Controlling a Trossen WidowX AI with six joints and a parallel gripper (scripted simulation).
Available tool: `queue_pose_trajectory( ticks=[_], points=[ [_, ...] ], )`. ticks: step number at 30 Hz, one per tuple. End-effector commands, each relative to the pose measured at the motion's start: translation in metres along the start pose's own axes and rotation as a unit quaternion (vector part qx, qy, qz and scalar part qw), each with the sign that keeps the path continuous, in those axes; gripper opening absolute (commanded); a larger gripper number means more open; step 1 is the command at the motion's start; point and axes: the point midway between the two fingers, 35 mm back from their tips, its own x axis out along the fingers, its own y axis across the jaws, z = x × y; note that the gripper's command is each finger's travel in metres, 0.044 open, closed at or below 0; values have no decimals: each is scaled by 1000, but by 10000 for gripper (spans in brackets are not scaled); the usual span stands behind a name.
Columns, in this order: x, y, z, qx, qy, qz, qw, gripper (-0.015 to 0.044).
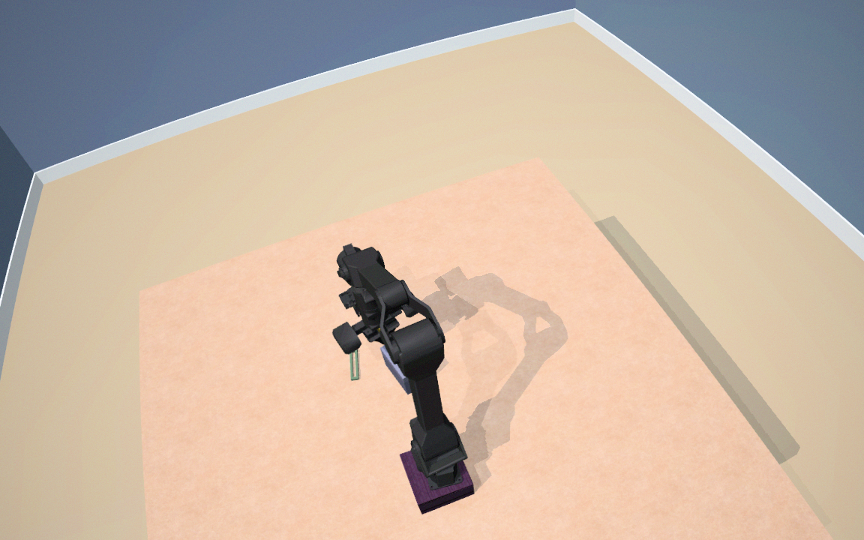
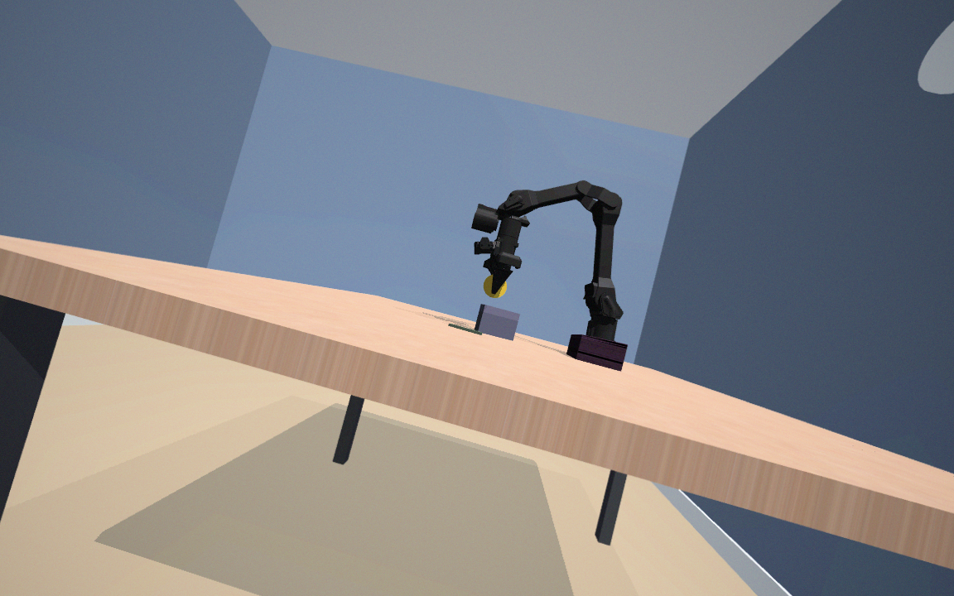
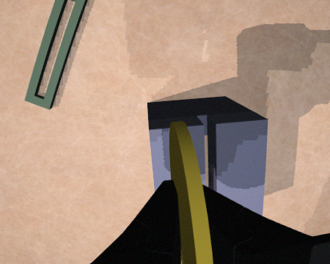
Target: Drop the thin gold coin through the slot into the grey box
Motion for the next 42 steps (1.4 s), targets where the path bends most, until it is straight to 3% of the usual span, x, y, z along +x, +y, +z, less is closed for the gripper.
queue_pose_trajectory(
  ticks=[1, 13, 42],
  points=[
    [1, -6, -10, 0, 0, 1, 1000, 0],
    [3, -21, -34, 0, 1, 0, 1000, 0],
    [5, -21, -36, -1, 2, -1, 1000, 0]
  ],
)
